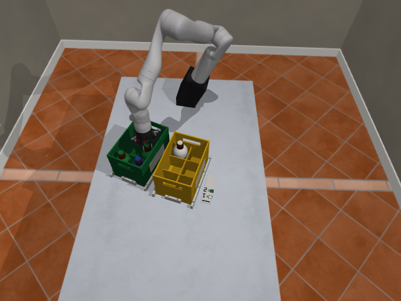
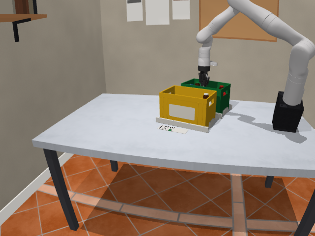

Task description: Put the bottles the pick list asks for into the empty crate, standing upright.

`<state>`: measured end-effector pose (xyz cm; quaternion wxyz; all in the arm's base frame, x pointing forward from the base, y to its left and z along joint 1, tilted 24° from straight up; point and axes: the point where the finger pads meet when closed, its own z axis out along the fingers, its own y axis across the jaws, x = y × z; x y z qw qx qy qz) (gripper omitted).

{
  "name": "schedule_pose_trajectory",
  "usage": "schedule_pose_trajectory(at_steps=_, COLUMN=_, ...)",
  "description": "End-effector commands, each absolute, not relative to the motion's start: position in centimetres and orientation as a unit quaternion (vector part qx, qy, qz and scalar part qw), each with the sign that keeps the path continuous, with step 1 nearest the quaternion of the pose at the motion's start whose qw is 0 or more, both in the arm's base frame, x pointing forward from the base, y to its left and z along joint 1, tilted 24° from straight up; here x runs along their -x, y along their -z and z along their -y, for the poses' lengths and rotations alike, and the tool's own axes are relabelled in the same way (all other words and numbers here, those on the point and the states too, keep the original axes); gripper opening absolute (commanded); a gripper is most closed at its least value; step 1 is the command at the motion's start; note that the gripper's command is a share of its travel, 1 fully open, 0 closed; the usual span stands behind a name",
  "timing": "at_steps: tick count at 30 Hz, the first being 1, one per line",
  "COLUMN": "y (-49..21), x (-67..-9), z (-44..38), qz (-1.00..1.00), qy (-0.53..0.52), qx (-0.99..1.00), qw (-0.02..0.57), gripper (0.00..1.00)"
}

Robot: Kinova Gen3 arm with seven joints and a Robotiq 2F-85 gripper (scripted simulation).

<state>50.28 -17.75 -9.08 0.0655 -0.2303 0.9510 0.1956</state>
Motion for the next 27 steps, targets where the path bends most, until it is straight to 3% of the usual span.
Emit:
schedule_pose_trajectory(at_steps=1, y=9.0, x=-50.3, z=17.8, qz=-0.951, qy=-0.195, qx=0.23, qw=0.066, gripper=0.4)
schedule_pose_trajectory(at_steps=14, y=8.1, x=-50.3, z=18.2, qz=-0.951, qy=-0.195, qx=0.23, qw=0.066, gripper=0.4)
schedule_pose_trajectory(at_steps=15, y=7.9, x=-50.3, z=18.3, qz=-0.951, qy=-0.195, qx=0.23, qw=0.066, gripper=0.1)
schedule_pose_trajectory(at_steps=27, y=6.3, x=-50.2, z=19.0, qz=-0.951, qy=-0.195, qx=0.23, qw=0.066, gripper=0.1)
